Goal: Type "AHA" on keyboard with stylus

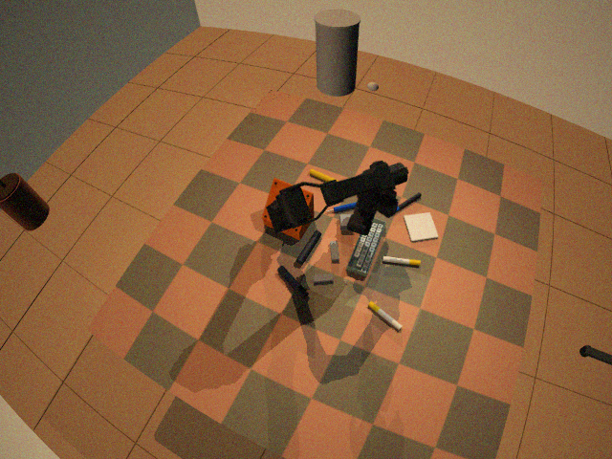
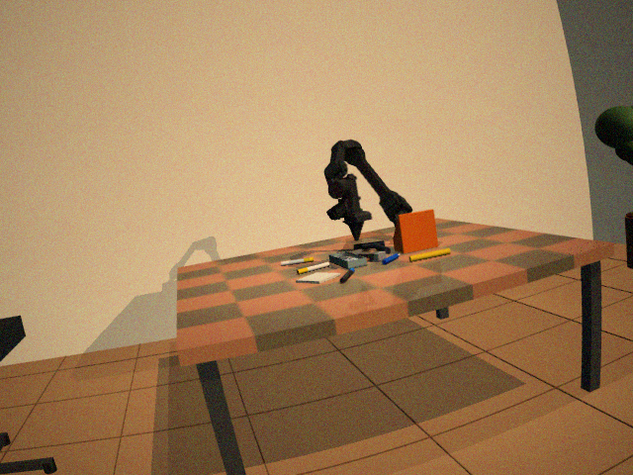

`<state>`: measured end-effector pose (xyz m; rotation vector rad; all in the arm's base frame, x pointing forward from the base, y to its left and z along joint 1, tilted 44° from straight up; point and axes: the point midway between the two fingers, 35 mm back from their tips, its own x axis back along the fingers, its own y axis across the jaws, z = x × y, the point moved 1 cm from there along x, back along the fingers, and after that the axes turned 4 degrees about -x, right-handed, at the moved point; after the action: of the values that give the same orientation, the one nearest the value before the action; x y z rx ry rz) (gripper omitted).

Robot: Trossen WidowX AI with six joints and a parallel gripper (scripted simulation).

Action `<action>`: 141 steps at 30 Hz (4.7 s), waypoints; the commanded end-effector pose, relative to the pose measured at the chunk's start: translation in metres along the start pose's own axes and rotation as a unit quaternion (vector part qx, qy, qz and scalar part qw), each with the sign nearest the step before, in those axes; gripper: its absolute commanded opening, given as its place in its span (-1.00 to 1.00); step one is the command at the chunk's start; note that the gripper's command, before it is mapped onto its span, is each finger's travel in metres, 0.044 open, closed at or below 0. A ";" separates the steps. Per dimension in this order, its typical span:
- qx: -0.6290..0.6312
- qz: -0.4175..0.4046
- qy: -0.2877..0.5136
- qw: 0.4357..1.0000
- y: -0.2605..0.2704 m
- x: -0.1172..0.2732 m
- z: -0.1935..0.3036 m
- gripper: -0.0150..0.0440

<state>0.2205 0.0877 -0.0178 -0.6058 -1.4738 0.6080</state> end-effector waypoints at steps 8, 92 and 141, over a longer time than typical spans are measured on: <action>-0.003 -0.006 -0.008 1.000 0.000 0.018 -0.002 -0.49; 0.310 0.092 0.231 0.918 0.081 -0.046 0.080 0.02; 0.310 0.093 0.231 0.918 0.081 -0.076 0.080 0.02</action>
<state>0.1403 0.0947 -0.1257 -0.3532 -0.7264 0.9465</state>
